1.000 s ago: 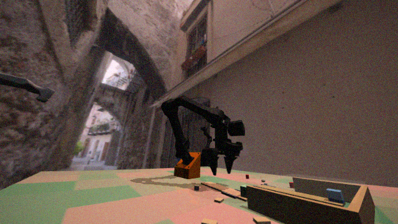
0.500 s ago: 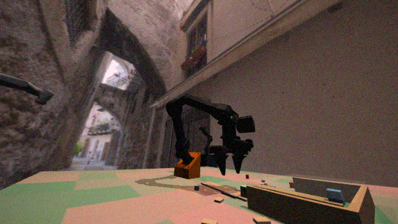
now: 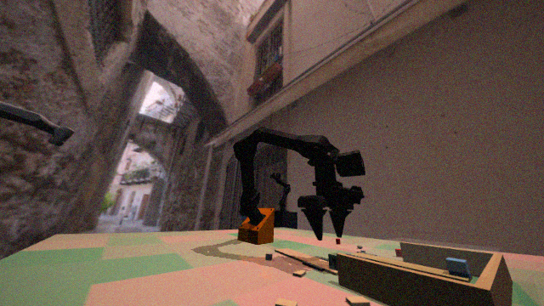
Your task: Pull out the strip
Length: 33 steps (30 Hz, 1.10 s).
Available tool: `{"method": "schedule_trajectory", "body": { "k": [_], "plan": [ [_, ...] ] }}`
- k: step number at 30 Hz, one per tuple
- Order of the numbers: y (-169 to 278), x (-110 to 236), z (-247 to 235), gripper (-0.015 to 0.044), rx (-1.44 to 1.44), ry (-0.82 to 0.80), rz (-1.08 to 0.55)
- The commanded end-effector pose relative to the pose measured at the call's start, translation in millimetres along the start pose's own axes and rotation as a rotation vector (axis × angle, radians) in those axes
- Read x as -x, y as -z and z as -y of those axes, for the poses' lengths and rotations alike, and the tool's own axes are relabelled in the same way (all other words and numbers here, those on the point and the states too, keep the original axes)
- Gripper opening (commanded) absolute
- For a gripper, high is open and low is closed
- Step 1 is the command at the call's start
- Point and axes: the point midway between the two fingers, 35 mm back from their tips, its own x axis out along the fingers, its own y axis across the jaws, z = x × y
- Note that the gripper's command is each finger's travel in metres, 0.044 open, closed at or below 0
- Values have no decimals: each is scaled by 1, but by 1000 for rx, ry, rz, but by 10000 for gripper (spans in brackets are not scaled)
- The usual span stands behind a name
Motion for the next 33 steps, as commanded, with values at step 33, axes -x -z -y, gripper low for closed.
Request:
{"method": "schedule_trajectory", "body": {
  "k": [33],
  "plan": [
    [-20,-45,6,250,3,7,-2]
  ]
}}
